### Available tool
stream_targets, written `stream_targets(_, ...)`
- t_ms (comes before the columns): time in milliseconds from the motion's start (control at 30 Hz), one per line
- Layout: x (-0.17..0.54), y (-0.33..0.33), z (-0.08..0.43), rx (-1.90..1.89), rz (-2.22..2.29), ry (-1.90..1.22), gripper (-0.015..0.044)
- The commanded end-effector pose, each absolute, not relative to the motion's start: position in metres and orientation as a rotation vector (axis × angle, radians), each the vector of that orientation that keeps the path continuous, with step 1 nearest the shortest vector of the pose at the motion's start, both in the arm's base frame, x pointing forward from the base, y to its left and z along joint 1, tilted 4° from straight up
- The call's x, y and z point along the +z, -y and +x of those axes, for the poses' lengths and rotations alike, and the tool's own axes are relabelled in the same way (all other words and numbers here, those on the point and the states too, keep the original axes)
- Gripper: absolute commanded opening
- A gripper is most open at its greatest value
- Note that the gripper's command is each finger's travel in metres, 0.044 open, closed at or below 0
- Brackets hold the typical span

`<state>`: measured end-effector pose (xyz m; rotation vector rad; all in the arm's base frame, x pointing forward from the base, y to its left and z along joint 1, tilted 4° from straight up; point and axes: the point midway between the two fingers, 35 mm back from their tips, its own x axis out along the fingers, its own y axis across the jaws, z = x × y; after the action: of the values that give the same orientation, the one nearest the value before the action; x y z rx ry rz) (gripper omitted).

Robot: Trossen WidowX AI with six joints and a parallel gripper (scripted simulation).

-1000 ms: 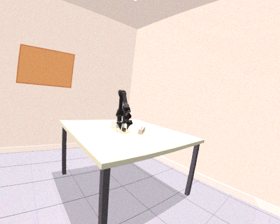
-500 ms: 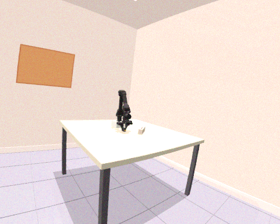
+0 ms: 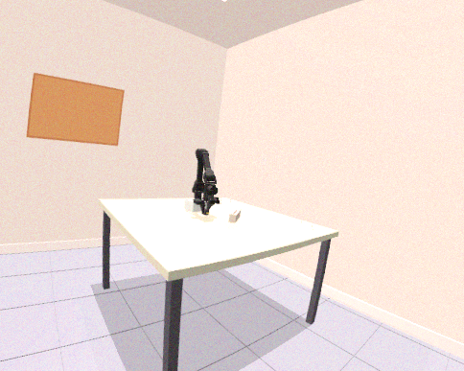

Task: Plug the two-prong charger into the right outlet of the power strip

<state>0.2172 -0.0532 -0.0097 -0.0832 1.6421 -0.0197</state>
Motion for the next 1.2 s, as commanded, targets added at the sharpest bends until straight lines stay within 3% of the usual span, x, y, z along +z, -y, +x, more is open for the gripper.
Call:
stream_targets(0, 0.005, 0.053, 0.219, -0.026, -0.084, -1.635, 0.0000)
stream_targets(1167, -0.001, 0.009, 0.235, 0.268, -0.391, -1.618, 0.0000)
